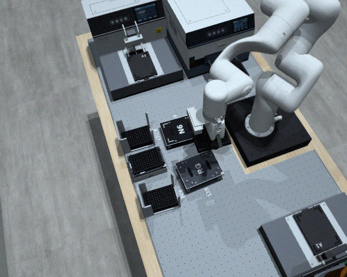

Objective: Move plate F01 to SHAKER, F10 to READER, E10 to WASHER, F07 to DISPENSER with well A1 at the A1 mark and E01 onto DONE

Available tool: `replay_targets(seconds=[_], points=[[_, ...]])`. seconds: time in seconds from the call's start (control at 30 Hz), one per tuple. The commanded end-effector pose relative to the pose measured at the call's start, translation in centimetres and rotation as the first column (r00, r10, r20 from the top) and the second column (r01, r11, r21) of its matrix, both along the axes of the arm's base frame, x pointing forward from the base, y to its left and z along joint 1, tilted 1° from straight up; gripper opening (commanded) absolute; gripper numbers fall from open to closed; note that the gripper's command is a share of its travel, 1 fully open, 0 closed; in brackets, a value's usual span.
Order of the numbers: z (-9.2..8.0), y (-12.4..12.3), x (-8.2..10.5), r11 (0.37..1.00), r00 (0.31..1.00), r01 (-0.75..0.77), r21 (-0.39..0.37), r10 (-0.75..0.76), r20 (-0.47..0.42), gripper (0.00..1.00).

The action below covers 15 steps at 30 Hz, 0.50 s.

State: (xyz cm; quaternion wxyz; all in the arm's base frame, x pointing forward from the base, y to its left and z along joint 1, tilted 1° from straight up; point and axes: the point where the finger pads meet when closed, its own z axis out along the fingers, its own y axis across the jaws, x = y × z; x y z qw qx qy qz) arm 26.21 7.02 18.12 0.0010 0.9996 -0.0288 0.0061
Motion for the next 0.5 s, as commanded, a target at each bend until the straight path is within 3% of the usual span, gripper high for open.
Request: replay_targets(seconds=[0.0,0.47], points=[[0.2,1.3,-0.5,1.0,1.0,0.015,0.0,-0.015,0.005,0.0],[0.1,4.6,-2.0,0.99,0.99,0.143,0.002,-0.143,0.005,0.0]])
